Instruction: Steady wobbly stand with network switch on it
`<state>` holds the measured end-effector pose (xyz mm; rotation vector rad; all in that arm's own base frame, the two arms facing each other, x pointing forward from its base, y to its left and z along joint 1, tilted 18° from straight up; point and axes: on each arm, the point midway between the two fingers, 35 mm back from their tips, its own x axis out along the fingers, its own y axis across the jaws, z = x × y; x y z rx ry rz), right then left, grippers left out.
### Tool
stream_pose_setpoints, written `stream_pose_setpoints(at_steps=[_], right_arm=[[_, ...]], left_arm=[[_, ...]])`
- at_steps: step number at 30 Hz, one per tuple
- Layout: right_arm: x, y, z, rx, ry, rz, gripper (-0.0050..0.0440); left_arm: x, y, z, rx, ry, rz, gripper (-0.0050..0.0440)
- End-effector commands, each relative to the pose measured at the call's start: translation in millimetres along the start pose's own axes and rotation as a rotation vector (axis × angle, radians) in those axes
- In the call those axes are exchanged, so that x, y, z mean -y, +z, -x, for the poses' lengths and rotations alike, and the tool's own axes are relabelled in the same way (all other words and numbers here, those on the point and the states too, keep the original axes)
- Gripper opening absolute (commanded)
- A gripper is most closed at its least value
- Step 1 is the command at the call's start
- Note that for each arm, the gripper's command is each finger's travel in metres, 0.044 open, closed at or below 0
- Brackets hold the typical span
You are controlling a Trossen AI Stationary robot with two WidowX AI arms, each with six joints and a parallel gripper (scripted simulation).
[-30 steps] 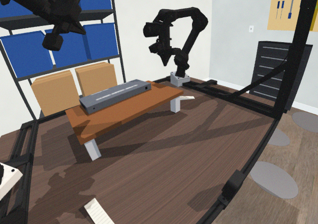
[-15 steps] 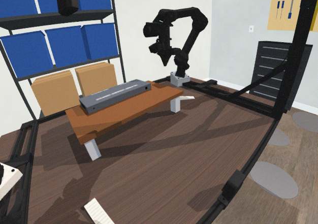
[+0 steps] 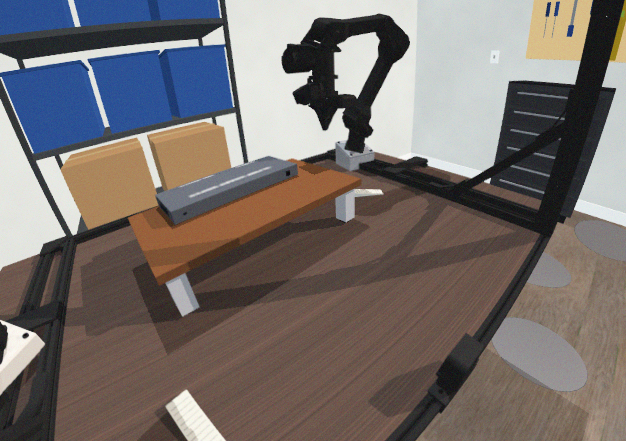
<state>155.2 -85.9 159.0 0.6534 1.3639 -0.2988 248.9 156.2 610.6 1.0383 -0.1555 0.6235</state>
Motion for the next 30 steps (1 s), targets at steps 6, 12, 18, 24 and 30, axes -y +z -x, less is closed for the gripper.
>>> stream_pose_setpoints(at_steps=[6,12,18,24,30], right_arm=[[0,0,0,0.0,0.0,0.0,0.0],[0,0,0,0.0,0.0,0.0,0.0],[0,0,0,0.0,0.0,0.0,0.0],[0,0,0,0.0,0.0,0.0,0.0],[0,0,0,0.0,0.0,0.0,0.0]], left_arm=[[-99,75,23,0.283,0.336,0.234,0.0],[-99,75,23,0.283,0.336,0.234,0.0],[-153,121,67,0.53,0.505,0.385,0.0],[-191,153,109,0.781,0.616,0.528,0.0],[-191,156,122,0.791,0.624,0.514,0.0]])
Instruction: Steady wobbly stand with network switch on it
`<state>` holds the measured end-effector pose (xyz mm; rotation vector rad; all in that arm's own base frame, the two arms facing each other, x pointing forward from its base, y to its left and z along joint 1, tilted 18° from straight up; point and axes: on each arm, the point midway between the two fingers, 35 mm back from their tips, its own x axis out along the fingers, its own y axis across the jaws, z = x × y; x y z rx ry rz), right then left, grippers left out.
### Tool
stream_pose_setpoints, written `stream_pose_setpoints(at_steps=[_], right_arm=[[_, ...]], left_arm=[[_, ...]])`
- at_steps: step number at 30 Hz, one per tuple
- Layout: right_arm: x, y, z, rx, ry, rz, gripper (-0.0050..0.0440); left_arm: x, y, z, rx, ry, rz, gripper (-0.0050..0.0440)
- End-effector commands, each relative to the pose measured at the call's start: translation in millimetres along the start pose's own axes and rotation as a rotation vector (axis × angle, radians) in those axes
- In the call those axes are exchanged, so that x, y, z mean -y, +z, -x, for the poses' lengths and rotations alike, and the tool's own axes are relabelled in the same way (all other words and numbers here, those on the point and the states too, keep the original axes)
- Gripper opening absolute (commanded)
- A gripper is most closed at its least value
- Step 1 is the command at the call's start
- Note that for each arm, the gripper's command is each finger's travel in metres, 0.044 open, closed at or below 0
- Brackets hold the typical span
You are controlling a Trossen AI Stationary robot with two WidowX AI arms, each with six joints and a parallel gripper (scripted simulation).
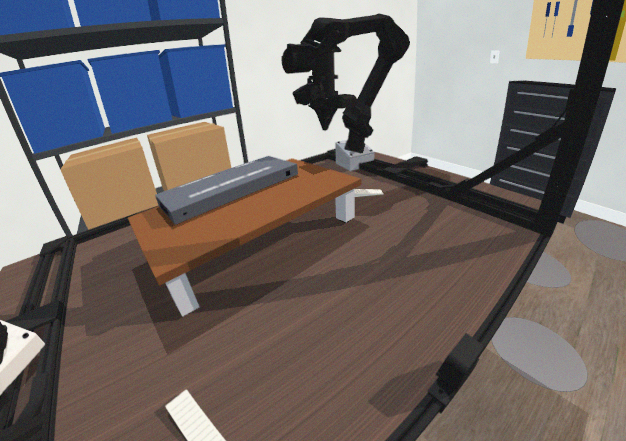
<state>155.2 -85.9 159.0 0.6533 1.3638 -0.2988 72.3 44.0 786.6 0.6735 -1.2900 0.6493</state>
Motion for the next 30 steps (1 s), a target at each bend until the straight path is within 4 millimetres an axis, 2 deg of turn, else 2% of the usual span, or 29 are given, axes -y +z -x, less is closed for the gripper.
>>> stream_pose_setpoints(at_steps=[1,10,16,27,30], right_arm=[[0,0,0,0.0,0.0,0.0,0.0],[0,0,0,0.0,0.0,0.0,0.0],[0,0,0,0.0,0.0,0.0,0.0],[0,0,0,0.0,0.0,0.0,0.0],[0,0,0,0.0,0.0,0.0,0.0]], left_arm=[[-3,9,-1,0.038,0.015,0.031,0.0],[-23,63,-6,0.296,0.084,0.241,0.0],[-23,63,-6,0.296,0.084,0.241,0.0],[-27,62,-5,0.289,0.085,0.045,0.0],[-27,62,-5,0.289,0.085,0.045,0.0]])
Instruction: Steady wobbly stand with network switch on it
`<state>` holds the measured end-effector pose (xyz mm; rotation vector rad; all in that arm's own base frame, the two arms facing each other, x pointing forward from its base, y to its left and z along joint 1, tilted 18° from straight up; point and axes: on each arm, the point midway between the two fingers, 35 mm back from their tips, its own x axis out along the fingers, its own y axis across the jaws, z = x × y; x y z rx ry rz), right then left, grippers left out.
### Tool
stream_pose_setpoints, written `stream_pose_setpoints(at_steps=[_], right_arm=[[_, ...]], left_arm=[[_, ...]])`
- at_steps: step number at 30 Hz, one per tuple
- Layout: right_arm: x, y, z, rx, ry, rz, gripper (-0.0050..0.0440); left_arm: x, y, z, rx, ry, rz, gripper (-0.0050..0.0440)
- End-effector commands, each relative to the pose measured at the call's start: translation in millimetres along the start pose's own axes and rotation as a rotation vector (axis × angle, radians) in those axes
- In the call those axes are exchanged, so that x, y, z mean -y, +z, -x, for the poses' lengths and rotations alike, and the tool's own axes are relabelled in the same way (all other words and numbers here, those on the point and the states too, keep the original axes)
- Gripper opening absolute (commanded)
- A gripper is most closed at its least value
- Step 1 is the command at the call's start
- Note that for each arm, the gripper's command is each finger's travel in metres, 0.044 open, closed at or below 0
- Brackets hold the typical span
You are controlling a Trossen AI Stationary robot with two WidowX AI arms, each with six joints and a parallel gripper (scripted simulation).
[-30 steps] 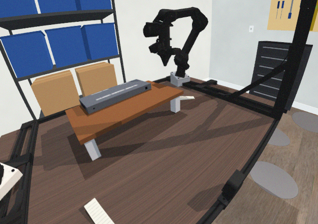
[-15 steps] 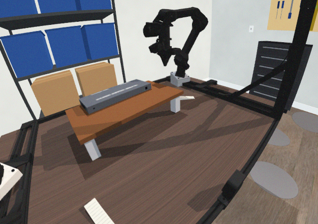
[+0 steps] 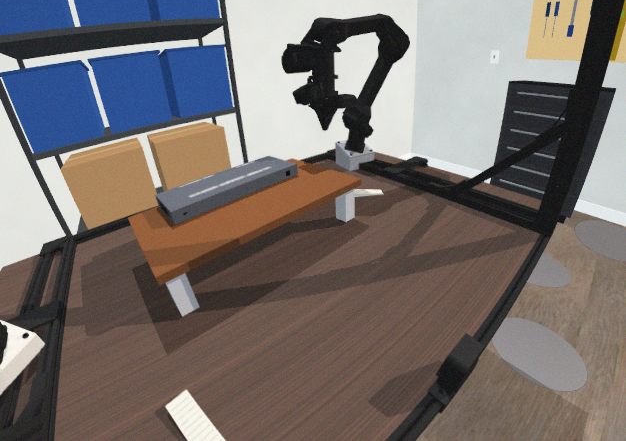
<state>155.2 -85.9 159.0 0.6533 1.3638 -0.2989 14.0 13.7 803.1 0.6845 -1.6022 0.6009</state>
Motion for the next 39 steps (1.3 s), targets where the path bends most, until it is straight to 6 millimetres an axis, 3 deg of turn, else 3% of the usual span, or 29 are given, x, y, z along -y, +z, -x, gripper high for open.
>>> stream_pose_setpoints(at_steps=[1,3,9,14,20,26,31,37,39], right_arm=[[0,0,0,0.0,0.0,0.0,0.0],[0,0,0,0.0,0.0,0.0,0.0],[0,0,0,0.0,0.0,0.0,0.0],[0,0,0,0.0,0.0,0.0,0.0],[0,0,0,0.0,0.0,0.0,0.0],[0,0,0,0.0,0.0,0.0,0.0],[0,0,0,0.0,0.0,0.0,0.0],[0,0,0,0.0,0.0,0.0,0.0],[0,0,0,0.0,0.0,0.0,0.0]], left_arm=[[-1,0,0,0.005,-0.003,-0.01,0.0],[-1,0,0,0.005,-0.003,-0.01,0.0],[6,-109,30,-0.358,-0.025,0.09,0.0],[11,-190,76,-0.658,-0.017,0.175,0.0],[11,-195,79,-0.658,-0.017,0.175,0.0],[15,-270,150,-0.975,0.023,0.255,0.0],[19,-317,222,-1.256,0.081,0.333,0.0],[19,-319,224,-1.256,0.081,0.333,0.0],[20,-332,249,-1.343,0.104,0.345,0.0]])
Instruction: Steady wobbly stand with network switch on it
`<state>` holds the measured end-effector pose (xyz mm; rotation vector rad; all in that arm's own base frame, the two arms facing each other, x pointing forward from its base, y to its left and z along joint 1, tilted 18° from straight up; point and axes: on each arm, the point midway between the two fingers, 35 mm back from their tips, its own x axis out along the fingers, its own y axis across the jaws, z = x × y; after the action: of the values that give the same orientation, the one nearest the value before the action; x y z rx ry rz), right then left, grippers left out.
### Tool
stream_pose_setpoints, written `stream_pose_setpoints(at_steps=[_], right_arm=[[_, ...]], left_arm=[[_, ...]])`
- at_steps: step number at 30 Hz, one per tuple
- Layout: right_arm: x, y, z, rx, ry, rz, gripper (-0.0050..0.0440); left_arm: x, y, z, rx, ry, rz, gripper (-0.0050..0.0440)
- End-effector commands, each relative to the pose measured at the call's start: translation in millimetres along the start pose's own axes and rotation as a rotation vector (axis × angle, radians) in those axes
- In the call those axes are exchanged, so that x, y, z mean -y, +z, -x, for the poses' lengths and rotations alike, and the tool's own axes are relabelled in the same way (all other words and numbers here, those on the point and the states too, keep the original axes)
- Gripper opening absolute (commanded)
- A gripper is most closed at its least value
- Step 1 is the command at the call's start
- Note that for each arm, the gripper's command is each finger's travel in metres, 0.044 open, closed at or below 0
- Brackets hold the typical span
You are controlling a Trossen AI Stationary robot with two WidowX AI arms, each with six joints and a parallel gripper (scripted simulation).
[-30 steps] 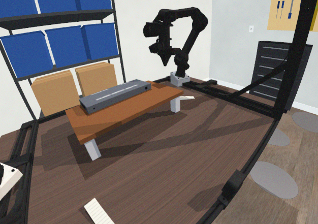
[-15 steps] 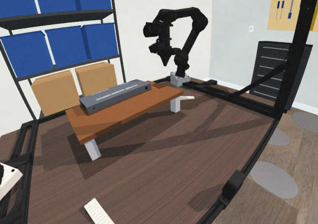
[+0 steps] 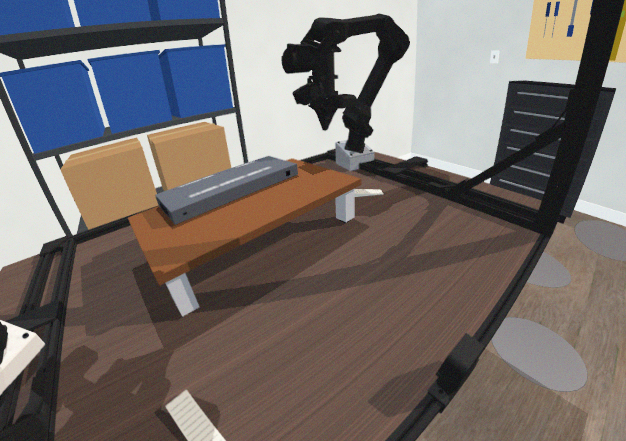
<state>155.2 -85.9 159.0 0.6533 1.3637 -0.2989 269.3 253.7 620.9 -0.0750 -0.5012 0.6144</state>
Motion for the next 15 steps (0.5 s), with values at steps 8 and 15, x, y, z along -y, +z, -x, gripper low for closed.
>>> stream_pose_setpoints(at_steps=[8,15], right_arm=[[0,0,0,0.0,0.0,0.0,0.0],[0,0,0,0.0,0.0,0.0,0.0]], left_arm=[[-37,-149,8,-0.493,0.135,0.201,0.0],[-41,-164,12,-0.545,0.153,0.223,0.0]])
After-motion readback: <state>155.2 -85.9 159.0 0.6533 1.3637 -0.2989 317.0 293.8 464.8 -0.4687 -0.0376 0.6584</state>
